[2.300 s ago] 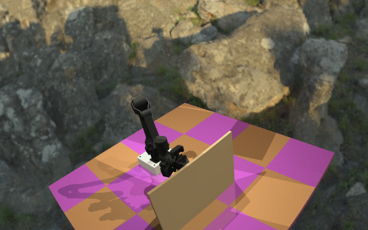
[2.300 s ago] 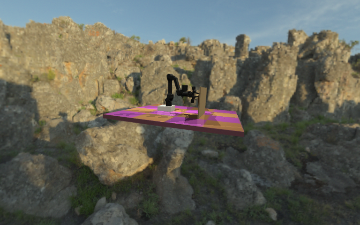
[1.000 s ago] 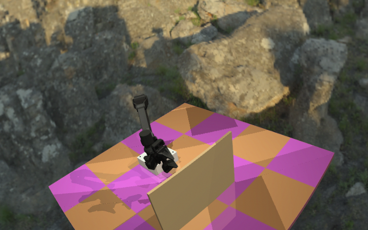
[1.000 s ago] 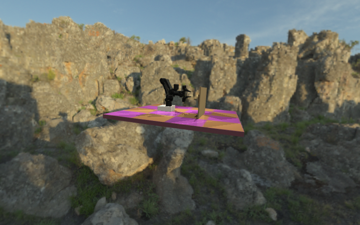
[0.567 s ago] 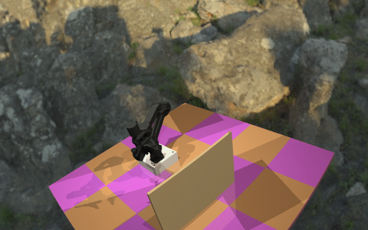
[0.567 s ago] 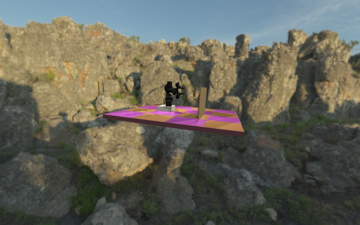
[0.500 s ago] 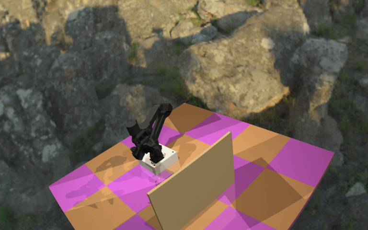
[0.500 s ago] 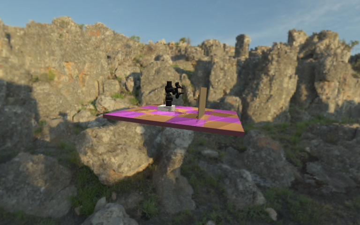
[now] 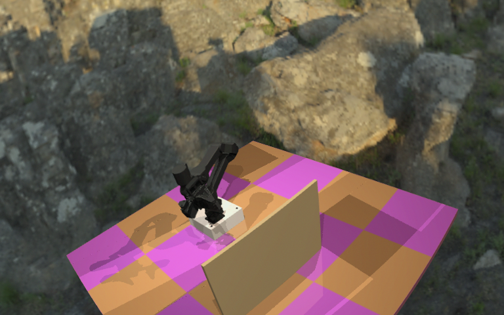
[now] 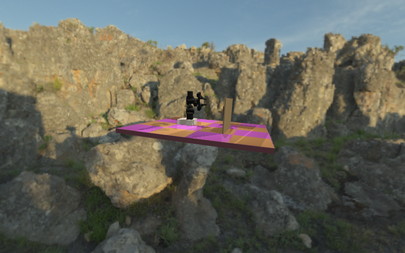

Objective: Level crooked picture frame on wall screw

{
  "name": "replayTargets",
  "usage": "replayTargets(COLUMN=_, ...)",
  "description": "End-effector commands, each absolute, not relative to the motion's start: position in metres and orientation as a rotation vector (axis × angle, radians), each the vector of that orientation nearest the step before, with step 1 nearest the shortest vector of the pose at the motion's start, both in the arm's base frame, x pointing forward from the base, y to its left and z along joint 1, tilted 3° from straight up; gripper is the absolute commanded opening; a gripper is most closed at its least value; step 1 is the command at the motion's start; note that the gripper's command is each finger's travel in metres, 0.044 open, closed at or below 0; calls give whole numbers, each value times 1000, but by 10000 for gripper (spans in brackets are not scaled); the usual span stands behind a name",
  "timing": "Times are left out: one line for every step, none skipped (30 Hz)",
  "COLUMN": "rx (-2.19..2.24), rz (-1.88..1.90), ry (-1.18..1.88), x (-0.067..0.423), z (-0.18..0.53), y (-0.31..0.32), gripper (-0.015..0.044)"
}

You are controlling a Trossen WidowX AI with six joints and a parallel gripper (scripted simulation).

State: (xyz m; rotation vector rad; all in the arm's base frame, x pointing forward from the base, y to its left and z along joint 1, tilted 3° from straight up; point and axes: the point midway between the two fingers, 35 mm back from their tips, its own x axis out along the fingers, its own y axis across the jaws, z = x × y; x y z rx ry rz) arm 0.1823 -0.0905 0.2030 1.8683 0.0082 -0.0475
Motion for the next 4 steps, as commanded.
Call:
replayTargets(rx=1876, rz=-45, ry=11, x=182, z=204, y=-90, gripper=260)
replayTargets(rx=1876, rz=-45, ry=11, x=182, z=204, y=-90, gripper=260)
replayTargets(rx=1876, rz=-45, ry=11, x=182, z=204, y=-90, gripper=260)
replayTargets(rx=1876, rz=-45, ry=11, x=182, z=204, y=-90, gripper=260)
